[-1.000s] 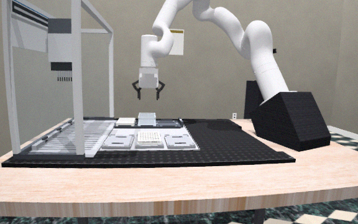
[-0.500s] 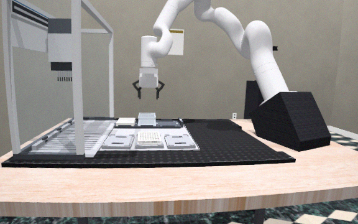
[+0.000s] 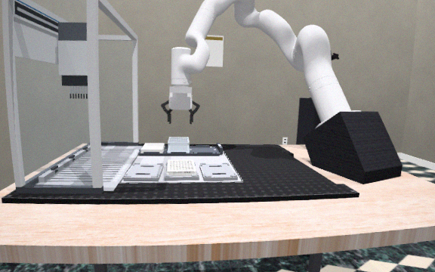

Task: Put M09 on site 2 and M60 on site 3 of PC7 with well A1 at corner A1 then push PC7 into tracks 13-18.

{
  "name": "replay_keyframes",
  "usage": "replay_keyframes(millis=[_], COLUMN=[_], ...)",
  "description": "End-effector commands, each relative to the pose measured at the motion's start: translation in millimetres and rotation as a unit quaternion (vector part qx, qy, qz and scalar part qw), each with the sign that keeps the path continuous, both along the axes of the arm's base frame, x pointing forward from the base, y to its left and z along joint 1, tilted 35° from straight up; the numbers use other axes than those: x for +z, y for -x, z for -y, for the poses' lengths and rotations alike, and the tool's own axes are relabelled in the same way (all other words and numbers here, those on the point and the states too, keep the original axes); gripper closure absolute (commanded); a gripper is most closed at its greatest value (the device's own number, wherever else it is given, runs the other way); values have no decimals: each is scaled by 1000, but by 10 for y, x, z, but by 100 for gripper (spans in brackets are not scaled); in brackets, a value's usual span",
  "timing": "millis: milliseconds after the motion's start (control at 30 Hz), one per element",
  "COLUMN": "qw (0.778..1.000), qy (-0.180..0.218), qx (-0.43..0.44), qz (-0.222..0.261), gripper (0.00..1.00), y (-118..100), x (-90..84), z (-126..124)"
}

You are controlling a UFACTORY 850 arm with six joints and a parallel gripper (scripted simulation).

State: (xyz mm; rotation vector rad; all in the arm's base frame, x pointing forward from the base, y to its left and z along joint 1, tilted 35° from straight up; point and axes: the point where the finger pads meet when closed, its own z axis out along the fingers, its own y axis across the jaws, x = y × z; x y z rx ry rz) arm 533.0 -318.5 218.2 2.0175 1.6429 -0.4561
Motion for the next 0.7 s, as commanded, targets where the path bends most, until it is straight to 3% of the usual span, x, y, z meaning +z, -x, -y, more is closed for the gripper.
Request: replay_keyframes(millis=[0, 667], qw=[1000, 1000], qy=[0, 0], qx=[0, 0], qz=[1, 1], gripper=[0, 0], y=[-10, -25], x=[-36, -282], z=[30, 200])
